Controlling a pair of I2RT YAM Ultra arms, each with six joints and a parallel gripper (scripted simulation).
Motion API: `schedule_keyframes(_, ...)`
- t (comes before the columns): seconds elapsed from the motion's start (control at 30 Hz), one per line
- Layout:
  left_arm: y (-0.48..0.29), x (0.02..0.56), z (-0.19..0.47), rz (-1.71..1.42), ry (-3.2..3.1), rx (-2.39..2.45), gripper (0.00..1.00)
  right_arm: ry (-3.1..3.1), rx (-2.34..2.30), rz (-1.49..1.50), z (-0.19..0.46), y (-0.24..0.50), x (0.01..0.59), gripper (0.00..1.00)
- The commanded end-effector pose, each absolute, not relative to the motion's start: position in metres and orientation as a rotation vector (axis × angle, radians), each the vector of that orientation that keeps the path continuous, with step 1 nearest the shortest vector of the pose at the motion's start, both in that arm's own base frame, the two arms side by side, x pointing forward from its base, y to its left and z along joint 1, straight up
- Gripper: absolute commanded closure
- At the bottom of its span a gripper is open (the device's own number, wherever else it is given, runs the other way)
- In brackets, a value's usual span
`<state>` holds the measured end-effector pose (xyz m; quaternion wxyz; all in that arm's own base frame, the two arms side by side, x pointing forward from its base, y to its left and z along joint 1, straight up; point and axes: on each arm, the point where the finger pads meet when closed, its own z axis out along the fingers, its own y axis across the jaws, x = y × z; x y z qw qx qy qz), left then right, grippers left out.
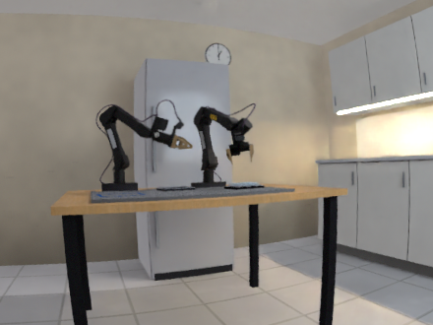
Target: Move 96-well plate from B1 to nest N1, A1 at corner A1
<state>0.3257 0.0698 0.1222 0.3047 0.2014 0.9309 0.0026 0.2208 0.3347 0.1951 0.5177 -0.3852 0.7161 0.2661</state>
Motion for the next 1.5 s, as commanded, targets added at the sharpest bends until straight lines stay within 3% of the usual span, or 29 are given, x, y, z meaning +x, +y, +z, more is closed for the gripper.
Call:
schedule_keyframes(0.0, 0.076, 0.343, 0.142, 0.072, 2.335, 0.306, 0.00, 1.703, -0.925, 0.647, 0.199, 0.337, 0.220, 0.00)
schedule_keyframes(0.43, 0.074, 0.330, 0.141, 0.076, 2.157, -0.169, 0.00, 1.703, -0.925, 0.647, 0.199, 0.337, 0.220, 0.00)
schedule_keyframes(1.47, 0.068, 0.326, 0.135, 0.063, 2.172, -0.161, 0.00, 1.703, -0.925, 0.647, 0.199, 0.337, 0.220, 0.00)
